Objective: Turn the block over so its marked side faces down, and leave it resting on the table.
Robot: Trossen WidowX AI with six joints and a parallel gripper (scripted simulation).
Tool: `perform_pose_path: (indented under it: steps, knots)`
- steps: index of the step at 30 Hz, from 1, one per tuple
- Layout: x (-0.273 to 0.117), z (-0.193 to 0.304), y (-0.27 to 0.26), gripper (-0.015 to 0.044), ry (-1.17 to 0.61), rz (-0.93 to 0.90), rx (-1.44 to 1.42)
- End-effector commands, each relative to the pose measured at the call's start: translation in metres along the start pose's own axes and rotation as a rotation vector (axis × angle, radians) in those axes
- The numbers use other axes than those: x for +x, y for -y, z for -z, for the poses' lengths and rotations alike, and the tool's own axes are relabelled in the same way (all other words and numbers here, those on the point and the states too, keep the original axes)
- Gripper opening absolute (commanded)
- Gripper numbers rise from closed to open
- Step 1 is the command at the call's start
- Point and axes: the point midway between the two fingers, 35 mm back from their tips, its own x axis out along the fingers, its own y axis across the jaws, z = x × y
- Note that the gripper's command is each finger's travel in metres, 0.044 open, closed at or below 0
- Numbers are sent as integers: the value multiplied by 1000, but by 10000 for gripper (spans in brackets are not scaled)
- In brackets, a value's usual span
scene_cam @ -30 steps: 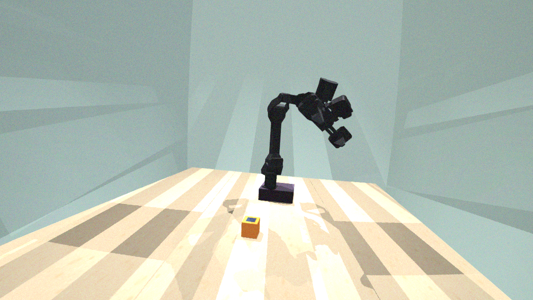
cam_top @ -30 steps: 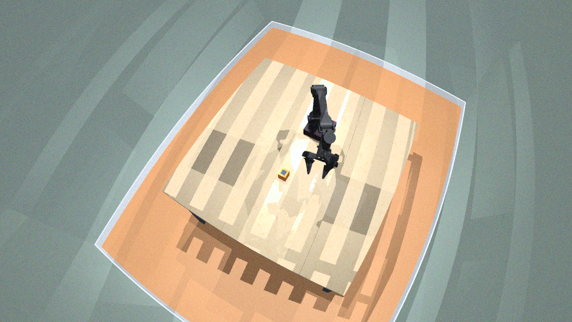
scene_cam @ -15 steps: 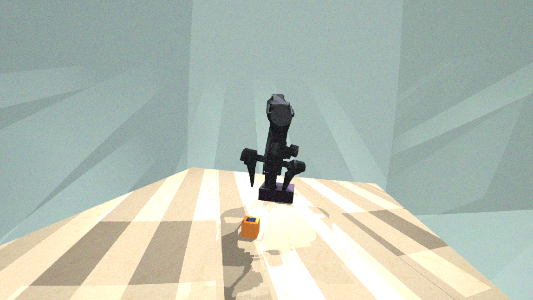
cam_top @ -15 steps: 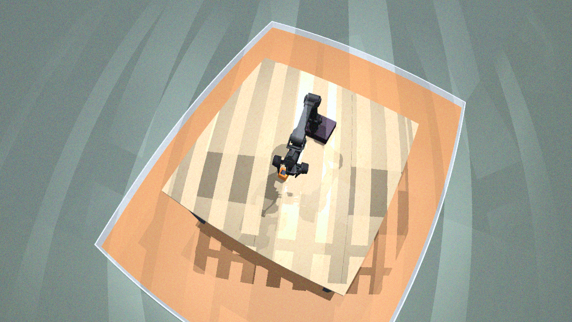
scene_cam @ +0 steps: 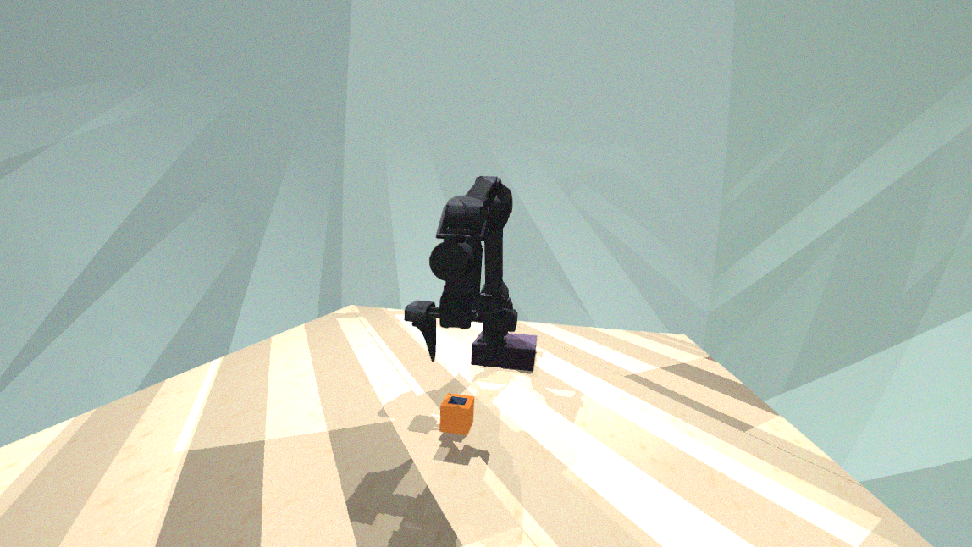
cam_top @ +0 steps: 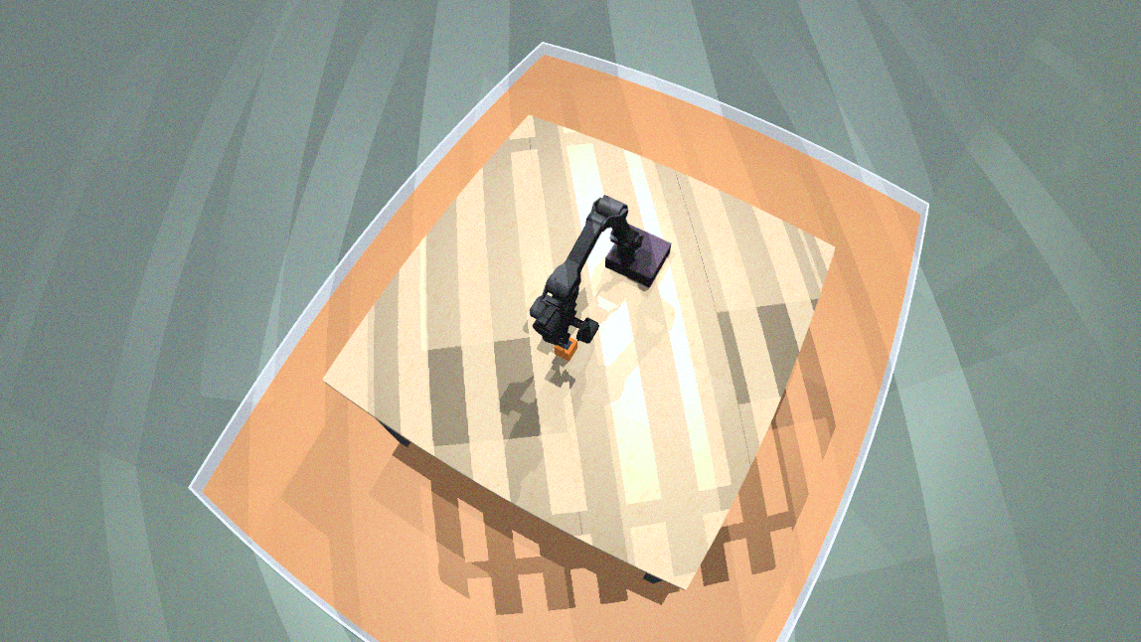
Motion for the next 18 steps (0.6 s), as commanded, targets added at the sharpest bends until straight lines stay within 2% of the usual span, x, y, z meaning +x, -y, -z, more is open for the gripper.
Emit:
perform_pose_path:
  steps: [1, 5, 18]
  knots:
    - [6, 0, 1, 440, -19, -8, 16]
    - [38, 1, 0, 440, -19, -8, 16]
    - [53, 0, -1, 440, -19, -8, 16]
